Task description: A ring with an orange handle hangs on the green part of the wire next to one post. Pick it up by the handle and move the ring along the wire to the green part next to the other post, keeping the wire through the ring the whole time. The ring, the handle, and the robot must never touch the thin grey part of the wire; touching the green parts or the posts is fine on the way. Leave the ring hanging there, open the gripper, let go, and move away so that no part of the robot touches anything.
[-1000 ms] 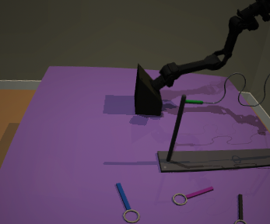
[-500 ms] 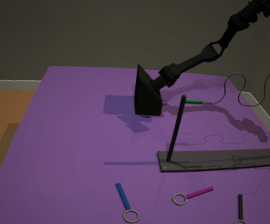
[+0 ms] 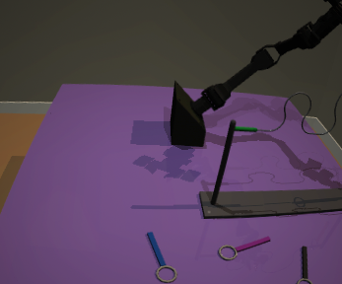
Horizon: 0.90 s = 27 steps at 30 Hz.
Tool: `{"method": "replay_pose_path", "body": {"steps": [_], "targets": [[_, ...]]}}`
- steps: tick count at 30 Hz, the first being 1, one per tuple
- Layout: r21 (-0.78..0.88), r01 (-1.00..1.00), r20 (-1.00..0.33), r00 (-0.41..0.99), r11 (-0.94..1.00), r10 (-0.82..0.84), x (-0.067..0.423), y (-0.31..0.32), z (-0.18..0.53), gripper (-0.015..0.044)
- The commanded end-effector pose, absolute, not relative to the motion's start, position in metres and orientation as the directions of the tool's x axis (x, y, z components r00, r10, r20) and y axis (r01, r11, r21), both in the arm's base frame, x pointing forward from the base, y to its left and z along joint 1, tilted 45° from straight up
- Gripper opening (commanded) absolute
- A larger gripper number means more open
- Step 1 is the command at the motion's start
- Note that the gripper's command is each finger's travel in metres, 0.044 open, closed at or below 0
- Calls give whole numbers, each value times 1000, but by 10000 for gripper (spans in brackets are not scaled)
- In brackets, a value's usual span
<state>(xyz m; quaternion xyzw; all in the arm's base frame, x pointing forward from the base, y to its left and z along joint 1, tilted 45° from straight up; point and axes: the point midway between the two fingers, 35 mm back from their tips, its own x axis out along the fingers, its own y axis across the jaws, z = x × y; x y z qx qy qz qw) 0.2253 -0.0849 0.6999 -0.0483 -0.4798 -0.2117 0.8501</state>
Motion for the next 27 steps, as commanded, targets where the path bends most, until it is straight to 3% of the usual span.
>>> {"method": "replay_pose_path", "body": {"steps": [1, 18, 27], "targets": [[193, 298, 800, 504, 935, -326, 251, -73, 689, 160], [477, -114, 647, 717, 871, -260, 321, 27, 644, 160], [525, -326, 545, 838, 787, -17, 334, 129, 608, 160]]}}
